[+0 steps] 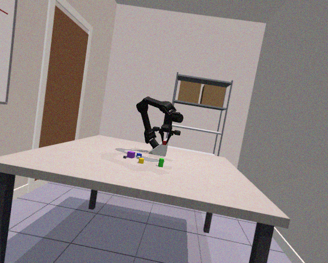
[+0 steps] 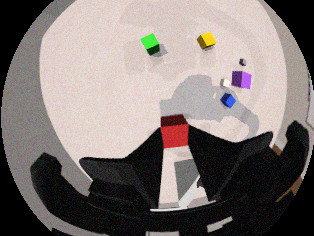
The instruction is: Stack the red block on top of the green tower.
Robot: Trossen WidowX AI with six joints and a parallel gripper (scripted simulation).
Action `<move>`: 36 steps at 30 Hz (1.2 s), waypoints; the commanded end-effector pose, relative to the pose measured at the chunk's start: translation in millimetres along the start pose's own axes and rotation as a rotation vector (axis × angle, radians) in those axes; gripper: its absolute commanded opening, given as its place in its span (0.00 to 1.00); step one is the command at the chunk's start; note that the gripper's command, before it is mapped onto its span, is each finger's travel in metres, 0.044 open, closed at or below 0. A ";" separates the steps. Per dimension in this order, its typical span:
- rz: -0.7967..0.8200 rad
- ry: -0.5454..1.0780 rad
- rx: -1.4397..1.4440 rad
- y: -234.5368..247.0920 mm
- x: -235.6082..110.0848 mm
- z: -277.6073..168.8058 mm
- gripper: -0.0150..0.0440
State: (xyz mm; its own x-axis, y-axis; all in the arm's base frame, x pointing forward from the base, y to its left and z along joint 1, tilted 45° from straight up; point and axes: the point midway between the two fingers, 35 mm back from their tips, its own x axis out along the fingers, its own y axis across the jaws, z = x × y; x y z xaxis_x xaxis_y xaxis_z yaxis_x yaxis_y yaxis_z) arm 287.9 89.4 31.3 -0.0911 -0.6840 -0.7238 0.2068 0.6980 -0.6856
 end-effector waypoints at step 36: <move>0.003 -0.024 -0.003 16.6 -0.9 124.3 0.25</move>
State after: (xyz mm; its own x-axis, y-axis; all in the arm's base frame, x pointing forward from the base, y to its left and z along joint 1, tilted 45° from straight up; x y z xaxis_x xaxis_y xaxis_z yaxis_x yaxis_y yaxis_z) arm 402.8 78.1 29.2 -0.0748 -0.6830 -0.7266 0.2085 0.7019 -0.6811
